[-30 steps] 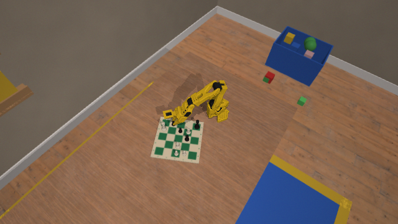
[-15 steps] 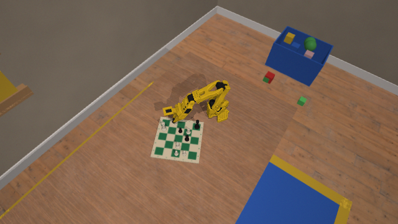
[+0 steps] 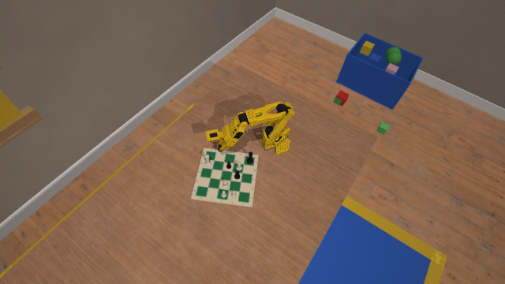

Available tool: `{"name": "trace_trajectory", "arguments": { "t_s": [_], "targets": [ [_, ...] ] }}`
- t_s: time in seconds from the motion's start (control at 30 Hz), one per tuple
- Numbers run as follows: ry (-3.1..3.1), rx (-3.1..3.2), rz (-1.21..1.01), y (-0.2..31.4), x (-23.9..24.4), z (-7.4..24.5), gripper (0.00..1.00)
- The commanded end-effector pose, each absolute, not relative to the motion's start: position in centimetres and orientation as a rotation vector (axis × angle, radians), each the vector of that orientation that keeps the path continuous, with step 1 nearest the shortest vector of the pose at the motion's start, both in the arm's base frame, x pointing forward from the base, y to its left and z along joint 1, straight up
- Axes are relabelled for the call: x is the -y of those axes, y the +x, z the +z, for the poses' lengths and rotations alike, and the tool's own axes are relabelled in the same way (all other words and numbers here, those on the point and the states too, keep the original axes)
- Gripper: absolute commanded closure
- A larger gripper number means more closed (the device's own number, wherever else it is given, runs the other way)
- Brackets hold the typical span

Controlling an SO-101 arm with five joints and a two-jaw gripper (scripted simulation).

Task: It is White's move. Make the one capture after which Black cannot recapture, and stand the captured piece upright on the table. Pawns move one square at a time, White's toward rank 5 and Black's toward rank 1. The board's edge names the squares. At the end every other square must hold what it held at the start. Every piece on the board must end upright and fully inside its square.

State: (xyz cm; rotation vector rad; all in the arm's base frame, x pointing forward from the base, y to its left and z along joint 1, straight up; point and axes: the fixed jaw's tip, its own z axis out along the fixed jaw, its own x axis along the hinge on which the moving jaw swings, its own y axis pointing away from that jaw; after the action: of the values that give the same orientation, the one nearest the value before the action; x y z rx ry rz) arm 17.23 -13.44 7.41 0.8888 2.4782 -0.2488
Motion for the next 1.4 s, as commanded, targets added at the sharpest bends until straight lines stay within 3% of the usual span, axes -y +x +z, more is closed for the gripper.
{"name": "trace_trajectory", "arguments": {
  "t_s": [0.0, 0.5, 0.93, 1.37],
  "targets": [
    [0.887, -2.463, -0.258, 17.2, 13.6, 8.4, 1.00],
    [0.893, -2.461, -0.260, 16.9, 13.5, 8.7, 1.00],
    [1.124, -2.389, -0.324, 9.4, 10.6, 8.5, 1.00],
    [1.219, -2.353, -0.351, 7.6, 9.9, 8.5, 1.00]
  ]
}}
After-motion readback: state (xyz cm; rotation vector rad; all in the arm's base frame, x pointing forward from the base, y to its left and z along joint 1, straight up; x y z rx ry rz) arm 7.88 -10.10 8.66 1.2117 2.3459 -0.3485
